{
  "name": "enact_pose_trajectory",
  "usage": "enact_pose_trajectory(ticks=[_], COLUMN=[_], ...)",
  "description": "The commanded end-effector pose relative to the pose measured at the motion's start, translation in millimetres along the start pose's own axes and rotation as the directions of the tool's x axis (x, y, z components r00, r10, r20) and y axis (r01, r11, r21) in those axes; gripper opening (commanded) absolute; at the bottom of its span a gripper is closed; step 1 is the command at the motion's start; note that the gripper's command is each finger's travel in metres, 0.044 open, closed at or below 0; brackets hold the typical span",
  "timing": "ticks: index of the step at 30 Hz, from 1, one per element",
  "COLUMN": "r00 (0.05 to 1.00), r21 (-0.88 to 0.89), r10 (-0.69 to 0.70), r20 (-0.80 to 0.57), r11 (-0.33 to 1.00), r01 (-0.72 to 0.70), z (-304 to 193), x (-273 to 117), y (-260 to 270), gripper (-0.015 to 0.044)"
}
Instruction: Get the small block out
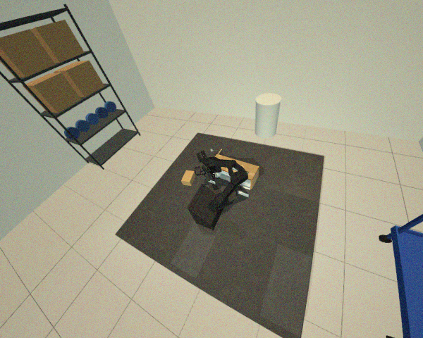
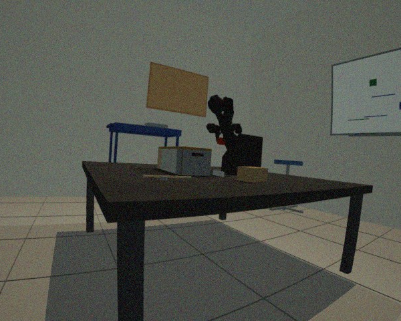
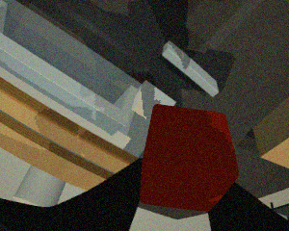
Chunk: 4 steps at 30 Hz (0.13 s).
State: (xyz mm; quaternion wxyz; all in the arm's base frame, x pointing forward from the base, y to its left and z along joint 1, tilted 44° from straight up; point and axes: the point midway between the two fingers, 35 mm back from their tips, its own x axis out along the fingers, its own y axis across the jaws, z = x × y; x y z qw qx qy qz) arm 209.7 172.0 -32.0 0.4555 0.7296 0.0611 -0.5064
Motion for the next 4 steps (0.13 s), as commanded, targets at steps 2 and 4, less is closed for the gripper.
enact_pose_trajectory(ticks=[2,4], r00=[1.000,1.000], r21=[-0.006,-0.006], r10=[-0.004,-0.004], r20=[0.003,0.003], r11=[1.000,1.000], r01=[0.004,0.004], z=[1.2,1.2], x=[-0.1,-0.1], y=[-0.5,-0.5], gripper=[0.0000,0.0000])
